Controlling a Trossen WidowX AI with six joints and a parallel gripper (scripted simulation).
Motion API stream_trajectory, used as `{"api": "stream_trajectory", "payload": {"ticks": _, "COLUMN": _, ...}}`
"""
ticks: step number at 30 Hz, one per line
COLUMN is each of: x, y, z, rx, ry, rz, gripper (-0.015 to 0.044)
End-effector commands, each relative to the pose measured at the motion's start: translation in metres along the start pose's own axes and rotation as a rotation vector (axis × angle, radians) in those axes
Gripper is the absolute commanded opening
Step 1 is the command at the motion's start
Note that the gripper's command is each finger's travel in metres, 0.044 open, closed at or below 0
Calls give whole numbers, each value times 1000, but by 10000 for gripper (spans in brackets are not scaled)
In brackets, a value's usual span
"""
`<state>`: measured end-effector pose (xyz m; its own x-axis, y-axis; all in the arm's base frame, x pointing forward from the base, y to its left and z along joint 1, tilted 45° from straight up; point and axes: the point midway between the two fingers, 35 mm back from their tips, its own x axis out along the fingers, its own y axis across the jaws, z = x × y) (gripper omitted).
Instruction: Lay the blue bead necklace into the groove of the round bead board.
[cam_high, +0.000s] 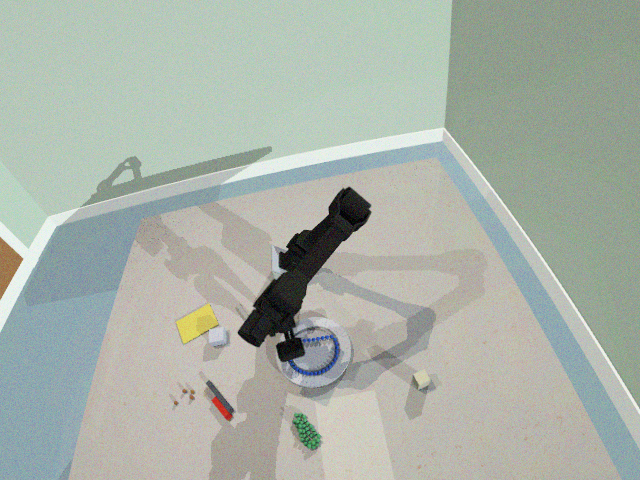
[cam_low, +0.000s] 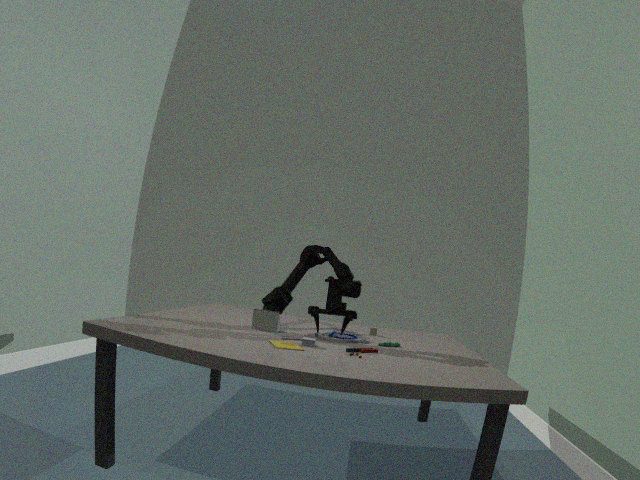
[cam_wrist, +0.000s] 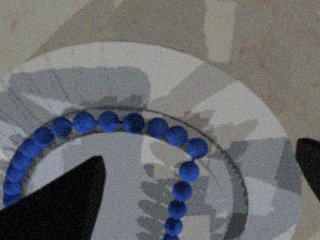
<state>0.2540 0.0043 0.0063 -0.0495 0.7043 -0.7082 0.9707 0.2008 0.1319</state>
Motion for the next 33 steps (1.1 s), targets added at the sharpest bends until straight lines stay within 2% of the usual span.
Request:
{"api": "stream_trajectory", "payload": {"ticks": 1, "x": -1, "y": 0, "z": 1, "rx": -5, "ry": -5, "rz": -3, "gripper": 440}}
{"api": "stream_trajectory", "payload": {"ticks": 9, "x": -1, "y": 0, "z": 1, "rx": -5, "ry": -5, "rz": -3, "gripper": 440}}
{"api": "stream_trajectory", "payload": {"ticks": 11, "x": -2, "y": 1, "z": -2, "rx": -78, "ry": -5, "rz": -3, "gripper": 387}}
{"api": "stream_trajectory", "payload": {"ticks": 21, "x": -16, "y": 18, "z": -45, "rx": -1160, "ry": -5, "rz": -7, "gripper": 125}}
{"api": "stream_trajectory", "payload": {"ticks": 33, "x": -31, "y": 26, "z": -101, "rx": -2465, "ry": 3, "rz": -3, "gripper": 120}}
